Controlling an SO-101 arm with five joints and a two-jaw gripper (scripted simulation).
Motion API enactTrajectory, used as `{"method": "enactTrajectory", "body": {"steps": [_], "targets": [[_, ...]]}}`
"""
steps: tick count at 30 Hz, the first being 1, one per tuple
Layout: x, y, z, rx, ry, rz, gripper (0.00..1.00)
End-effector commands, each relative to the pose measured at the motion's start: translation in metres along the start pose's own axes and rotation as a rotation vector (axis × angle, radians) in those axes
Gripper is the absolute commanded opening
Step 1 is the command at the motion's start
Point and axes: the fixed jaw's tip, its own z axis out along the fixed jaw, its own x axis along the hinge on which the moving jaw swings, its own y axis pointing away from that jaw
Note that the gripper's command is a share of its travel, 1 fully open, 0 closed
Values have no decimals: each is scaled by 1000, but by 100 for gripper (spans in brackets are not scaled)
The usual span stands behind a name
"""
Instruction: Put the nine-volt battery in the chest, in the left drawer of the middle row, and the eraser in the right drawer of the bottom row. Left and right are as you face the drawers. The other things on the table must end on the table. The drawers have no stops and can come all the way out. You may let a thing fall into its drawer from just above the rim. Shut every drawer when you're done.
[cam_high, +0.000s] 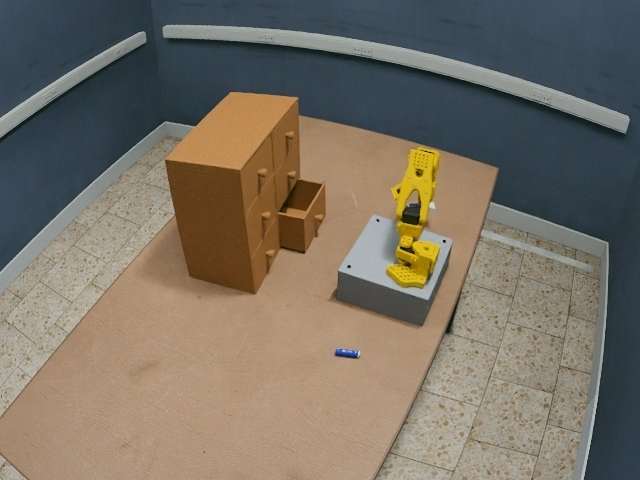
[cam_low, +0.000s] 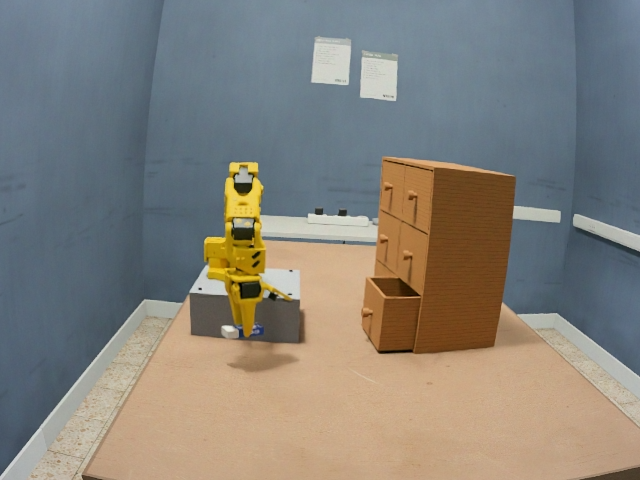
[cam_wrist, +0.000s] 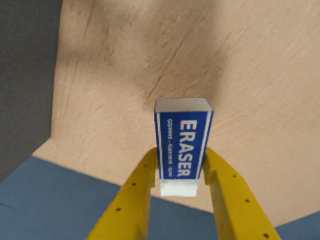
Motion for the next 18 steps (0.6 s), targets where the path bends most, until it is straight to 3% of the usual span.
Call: {"method": "enactTrajectory", "body": {"steps": [1,11,13,18], "targets": [[1,-2,-22,53,25,-90,0],[-2,2,-64,144,92,-342,0],[-2,2,-64,144,92,-342,0],[-4,7,-83,184,135,-468,0]]}}
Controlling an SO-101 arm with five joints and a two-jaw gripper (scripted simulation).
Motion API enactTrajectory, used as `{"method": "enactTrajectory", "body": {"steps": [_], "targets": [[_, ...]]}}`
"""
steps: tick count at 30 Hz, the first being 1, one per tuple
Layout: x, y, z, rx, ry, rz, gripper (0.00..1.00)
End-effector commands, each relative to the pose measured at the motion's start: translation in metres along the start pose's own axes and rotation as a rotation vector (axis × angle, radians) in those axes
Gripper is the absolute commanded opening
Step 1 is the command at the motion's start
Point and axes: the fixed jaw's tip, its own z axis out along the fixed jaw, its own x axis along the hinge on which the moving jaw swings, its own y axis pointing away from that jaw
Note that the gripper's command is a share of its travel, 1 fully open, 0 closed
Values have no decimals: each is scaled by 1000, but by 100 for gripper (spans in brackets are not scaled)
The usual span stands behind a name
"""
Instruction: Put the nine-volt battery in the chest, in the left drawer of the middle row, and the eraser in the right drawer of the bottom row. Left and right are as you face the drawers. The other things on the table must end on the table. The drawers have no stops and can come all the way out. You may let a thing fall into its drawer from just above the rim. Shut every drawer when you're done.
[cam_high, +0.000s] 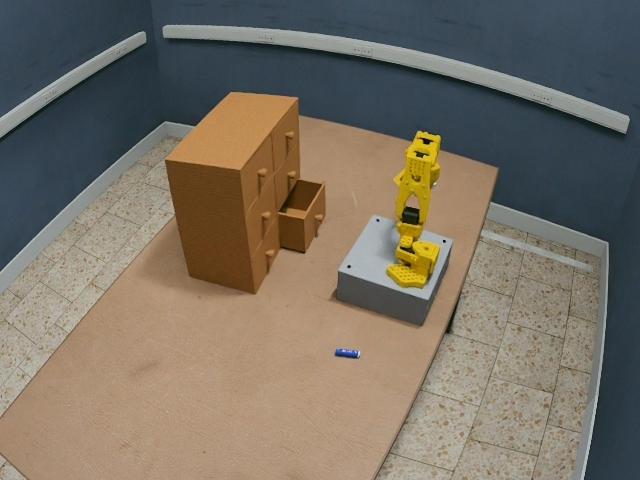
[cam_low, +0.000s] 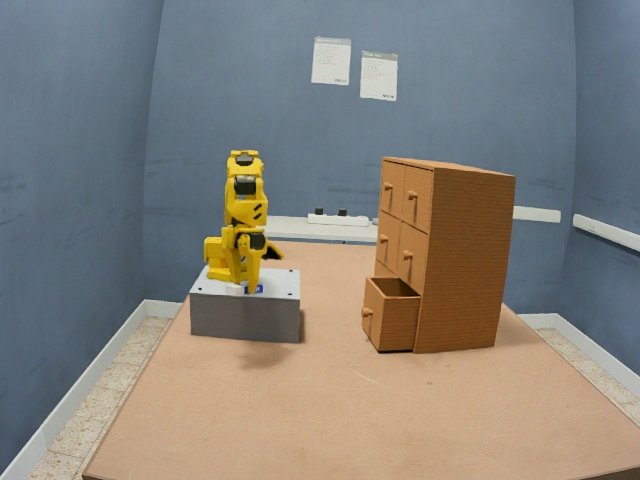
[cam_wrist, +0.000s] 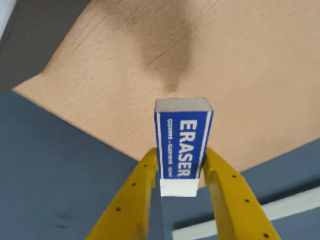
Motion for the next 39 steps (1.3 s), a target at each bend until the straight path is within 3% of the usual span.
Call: {"method": "enactTrajectory", "body": {"steps": [1,10,12,26,39], "targets": [[-2,0,-20,46,48,-104,0],[-9,6,-49,101,135,-330,0],[-9,6,-49,101,135,-330,0],[-26,20,-83,150,294,-678,0],[-30,23,-87,155,330,-748,0]]}}
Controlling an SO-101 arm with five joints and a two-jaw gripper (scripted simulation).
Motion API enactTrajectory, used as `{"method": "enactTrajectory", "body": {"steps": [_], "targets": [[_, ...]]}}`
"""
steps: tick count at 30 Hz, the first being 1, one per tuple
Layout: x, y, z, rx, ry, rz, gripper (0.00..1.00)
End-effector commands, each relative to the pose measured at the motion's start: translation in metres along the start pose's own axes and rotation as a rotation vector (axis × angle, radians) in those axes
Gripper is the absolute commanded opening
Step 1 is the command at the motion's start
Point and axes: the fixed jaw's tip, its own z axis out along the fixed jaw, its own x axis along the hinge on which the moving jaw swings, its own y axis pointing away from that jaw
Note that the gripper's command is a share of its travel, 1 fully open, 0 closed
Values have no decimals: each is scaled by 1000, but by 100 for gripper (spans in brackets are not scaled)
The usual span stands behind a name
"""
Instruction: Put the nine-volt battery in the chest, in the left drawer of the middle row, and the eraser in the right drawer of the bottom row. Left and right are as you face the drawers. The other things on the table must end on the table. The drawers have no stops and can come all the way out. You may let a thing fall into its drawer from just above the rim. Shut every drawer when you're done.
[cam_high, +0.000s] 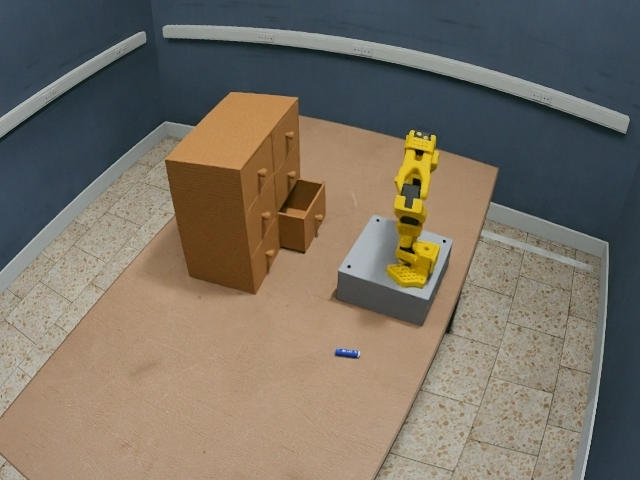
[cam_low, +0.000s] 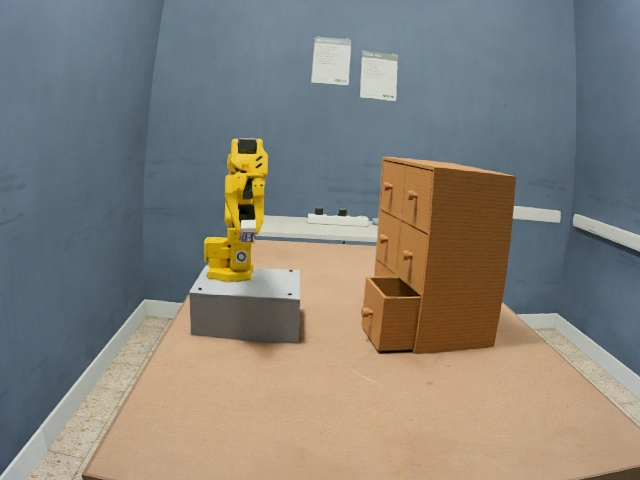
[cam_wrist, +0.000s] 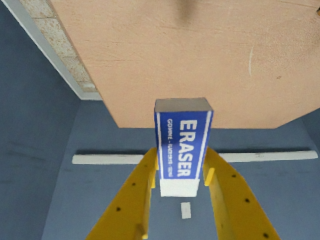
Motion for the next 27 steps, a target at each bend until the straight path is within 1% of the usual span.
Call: {"method": "enactTrajectory", "body": {"steps": [1,7,14,22,24,27], "targets": [[-3,-1,0,4,-7,-12,0],[-3,-1,0,4,-7,-12,0],[-6,-34,-1,97,-11,-170,0],[-16,-70,-6,203,-16,-351,0],[-16,-70,-6,203,-16,-351,0],[-21,-82,-9,243,-17,-419,0]]}}
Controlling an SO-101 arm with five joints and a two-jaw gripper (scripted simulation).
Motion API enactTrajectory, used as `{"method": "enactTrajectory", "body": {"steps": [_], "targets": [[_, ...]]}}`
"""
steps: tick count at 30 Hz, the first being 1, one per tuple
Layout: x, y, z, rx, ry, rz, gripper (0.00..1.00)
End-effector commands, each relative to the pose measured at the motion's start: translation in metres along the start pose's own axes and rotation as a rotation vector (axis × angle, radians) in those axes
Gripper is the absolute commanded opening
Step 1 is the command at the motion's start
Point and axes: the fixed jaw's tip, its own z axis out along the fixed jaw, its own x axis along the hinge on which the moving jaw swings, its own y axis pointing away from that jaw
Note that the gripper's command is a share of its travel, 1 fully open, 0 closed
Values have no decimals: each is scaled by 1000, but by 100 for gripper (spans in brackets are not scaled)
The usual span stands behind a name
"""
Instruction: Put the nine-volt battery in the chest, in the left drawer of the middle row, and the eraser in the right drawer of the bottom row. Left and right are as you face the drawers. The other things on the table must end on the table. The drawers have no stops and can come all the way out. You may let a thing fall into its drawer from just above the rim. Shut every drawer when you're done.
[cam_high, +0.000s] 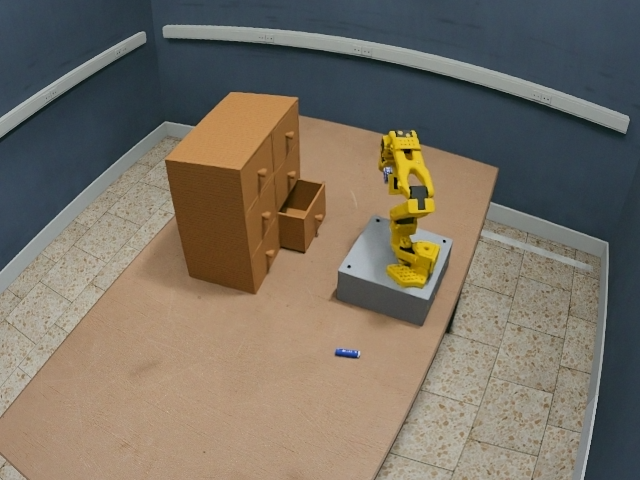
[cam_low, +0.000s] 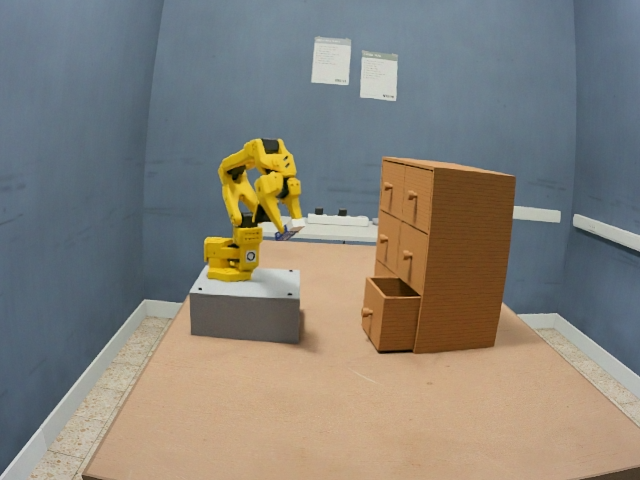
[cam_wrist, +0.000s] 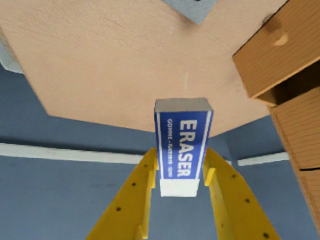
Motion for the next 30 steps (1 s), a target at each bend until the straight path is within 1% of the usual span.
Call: {"method": "enactTrajectory", "body": {"steps": [1,12,14,24,25,30], "targets": [[-3,-17,0,50,-9,-84,0],[-14,-67,-5,196,-15,-332,0],[-14,-67,-5,196,-15,-332,0],[-34,-108,-16,329,-20,-558,0],[-36,-112,-17,340,-20,-577,0],[-36,-112,-17,340,-20,-577,0]]}}
